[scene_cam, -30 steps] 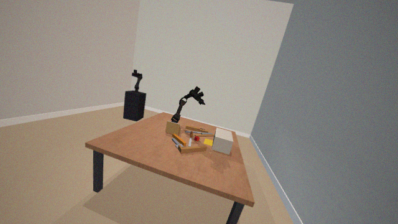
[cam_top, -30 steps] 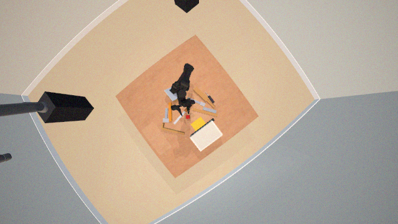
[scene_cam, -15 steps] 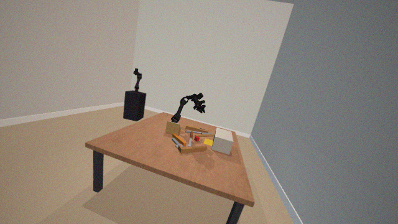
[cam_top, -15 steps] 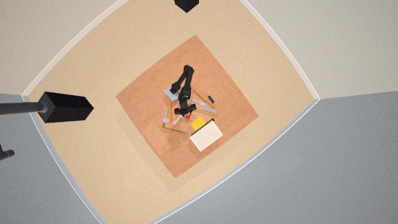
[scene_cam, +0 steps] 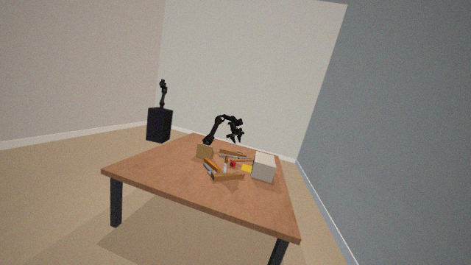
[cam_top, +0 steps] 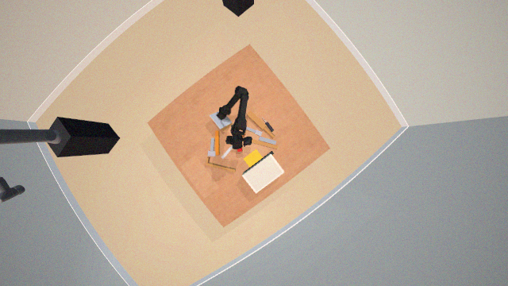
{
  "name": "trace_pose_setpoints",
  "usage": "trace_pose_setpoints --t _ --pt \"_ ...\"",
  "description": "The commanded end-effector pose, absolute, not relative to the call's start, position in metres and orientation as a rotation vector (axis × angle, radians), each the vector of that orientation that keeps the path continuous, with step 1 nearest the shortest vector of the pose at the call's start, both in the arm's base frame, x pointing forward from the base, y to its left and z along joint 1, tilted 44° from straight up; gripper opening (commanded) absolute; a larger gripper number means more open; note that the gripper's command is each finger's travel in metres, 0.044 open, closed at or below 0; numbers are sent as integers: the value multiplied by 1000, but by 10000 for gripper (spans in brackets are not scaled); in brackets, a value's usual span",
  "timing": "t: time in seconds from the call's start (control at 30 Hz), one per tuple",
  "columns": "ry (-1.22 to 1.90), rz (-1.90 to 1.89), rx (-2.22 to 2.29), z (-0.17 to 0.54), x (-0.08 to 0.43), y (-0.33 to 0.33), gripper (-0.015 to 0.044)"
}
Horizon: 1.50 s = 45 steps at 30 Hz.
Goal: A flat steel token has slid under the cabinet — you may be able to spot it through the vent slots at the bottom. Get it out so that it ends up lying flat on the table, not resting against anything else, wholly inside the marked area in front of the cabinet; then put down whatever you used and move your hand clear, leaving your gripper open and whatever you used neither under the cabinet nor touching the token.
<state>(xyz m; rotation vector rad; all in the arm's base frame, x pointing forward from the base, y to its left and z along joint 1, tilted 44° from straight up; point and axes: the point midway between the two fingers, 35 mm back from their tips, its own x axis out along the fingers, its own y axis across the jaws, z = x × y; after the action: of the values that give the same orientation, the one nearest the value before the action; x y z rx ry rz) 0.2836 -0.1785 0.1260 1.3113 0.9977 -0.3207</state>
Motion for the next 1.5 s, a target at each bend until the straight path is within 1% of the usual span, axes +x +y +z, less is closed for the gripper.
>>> trace_pose_setpoints --t 0.0,0.33,0.73,0.93,1.17,1.47 --pt "1084 -348 1409 112 282 -160 270" --pt "1322 -450 1625 84 272 -111 270" --pt "1609 -649 1803 61 246 -60 270" --pt "1613 -652 1805 58 246 -57 270" --pt "1614 -651 1806 33 249 -32 270" --pt "1614 -651 1805 28 250 -30 270"
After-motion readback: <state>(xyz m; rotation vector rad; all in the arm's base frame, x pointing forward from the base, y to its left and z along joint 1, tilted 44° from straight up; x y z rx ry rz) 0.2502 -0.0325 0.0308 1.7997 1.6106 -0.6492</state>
